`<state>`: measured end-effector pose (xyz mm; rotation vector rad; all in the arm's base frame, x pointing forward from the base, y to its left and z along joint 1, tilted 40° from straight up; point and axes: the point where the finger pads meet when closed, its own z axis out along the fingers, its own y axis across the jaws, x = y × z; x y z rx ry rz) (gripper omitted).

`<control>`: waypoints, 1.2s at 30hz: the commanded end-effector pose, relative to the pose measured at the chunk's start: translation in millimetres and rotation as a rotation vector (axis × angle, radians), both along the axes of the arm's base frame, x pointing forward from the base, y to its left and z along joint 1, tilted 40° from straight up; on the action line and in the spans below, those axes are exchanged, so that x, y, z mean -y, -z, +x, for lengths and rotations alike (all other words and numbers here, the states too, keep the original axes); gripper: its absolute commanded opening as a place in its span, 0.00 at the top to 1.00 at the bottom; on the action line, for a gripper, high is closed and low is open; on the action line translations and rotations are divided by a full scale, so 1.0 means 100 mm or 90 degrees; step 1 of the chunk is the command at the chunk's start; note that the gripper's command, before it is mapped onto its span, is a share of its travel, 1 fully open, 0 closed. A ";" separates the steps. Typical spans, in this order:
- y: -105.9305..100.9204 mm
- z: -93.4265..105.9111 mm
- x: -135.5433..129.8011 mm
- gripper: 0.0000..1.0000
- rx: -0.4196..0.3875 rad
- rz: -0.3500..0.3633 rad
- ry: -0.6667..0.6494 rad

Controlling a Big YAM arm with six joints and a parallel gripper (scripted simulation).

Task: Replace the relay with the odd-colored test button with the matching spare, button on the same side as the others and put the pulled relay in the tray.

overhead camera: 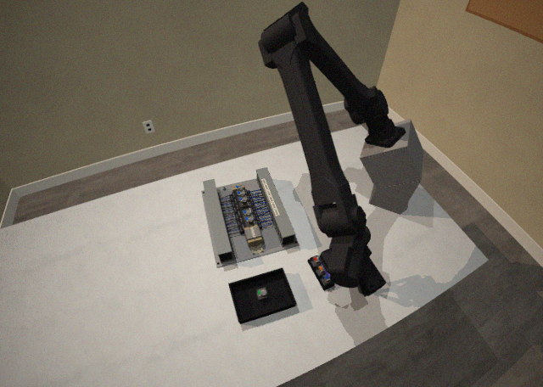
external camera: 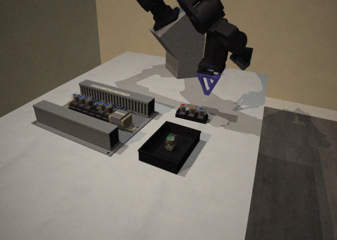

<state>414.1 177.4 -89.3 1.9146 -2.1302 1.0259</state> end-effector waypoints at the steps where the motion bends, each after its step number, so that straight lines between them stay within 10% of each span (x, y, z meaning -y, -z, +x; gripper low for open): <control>1: -0.17 0.12 -0.20 0.41 0.034 0.028 -0.011; 36: -0.08 0.07 0.07 0.41 0.024 0.019 -0.018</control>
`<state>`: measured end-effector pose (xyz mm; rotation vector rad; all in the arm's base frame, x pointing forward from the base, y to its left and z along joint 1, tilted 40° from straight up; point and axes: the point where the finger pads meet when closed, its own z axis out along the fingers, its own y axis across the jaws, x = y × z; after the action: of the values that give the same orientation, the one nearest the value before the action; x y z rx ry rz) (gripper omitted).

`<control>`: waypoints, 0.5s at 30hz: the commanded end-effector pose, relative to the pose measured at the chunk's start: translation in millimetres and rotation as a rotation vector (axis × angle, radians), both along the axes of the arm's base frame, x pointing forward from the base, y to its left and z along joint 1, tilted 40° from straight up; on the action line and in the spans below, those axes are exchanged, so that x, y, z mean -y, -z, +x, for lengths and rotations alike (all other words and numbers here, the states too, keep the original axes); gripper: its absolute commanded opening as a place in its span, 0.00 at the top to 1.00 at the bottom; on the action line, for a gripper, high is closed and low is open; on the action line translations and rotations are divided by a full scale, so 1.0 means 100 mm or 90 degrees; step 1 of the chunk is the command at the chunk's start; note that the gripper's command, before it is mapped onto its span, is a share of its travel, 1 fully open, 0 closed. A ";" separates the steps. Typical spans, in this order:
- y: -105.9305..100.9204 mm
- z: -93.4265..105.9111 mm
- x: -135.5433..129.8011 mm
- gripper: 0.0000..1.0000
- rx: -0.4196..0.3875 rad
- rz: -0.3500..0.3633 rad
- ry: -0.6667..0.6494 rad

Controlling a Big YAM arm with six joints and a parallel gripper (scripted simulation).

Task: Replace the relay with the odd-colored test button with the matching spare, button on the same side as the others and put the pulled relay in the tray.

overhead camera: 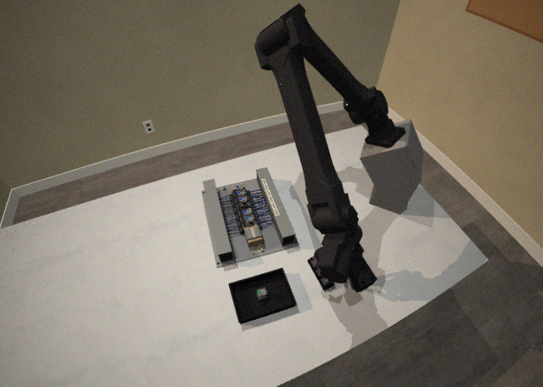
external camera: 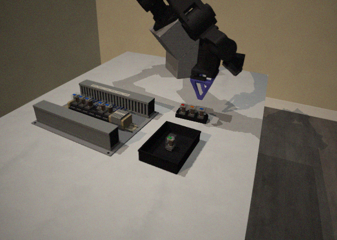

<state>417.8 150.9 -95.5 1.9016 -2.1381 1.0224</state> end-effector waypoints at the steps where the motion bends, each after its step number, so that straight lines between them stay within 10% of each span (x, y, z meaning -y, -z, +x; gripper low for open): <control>1: -0.15 0.03 -0.20 0.41 0.025 0.018 -0.025; 15: -0.14 0.04 -0.18 0.41 0.026 0.019 -0.020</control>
<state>416.2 155.3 -95.5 1.9147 -2.1304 1.0242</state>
